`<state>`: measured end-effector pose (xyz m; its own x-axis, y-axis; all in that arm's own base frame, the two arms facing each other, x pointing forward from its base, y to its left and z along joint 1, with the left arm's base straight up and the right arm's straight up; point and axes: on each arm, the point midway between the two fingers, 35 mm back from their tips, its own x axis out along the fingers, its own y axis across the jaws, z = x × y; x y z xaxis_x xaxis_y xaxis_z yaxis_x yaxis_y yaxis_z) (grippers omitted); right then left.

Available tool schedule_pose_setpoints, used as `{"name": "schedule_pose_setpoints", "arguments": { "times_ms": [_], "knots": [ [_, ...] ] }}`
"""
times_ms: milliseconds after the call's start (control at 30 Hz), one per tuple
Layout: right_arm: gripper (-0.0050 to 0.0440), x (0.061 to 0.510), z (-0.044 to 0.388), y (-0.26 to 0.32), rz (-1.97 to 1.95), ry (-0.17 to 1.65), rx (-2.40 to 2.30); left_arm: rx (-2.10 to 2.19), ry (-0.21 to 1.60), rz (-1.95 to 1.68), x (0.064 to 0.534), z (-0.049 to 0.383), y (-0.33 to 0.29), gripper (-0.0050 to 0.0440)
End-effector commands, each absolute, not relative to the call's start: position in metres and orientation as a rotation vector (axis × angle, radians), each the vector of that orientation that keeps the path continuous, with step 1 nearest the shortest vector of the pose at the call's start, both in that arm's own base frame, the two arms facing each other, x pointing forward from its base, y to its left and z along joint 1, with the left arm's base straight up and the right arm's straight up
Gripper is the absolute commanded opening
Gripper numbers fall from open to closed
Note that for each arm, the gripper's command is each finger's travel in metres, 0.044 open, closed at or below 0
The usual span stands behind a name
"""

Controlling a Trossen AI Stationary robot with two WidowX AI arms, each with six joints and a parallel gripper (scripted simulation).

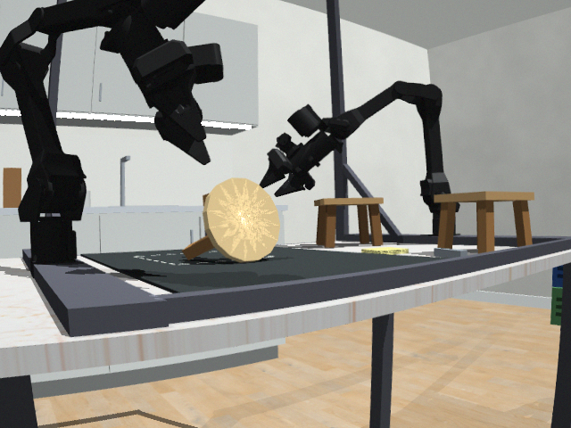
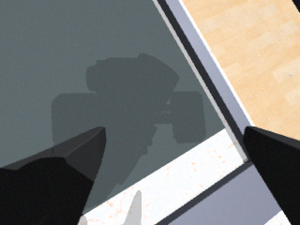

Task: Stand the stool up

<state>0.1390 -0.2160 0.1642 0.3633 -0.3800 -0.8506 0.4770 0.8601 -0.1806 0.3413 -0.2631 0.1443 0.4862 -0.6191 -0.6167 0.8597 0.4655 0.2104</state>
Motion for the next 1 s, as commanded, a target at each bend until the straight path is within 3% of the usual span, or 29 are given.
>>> {"name": "schedule_pose_setpoints", "arguments": {
  "times_ms": [0, 700, 967],
  "knots": [
    [0.04, 0.14, 0.171, -0.217, -0.561, 1.048, 0.09, 0.539, 0.466, -0.951, 0.343, 0.157, -0.264, 0.04],
    [0.04, 0.144, 0.174, -0.218, -0.555, 1.049, 0.092, 0.539, 0.466, -0.951, 0.343, 0.157, -0.264, 0.04],
    [0.04, 0.176, 0.181, -0.204, -0.453, 1.098, 0.111, 0.539, 0.466, -0.951, 0.343, 0.157, -0.264, 0.04]
  ]
}}
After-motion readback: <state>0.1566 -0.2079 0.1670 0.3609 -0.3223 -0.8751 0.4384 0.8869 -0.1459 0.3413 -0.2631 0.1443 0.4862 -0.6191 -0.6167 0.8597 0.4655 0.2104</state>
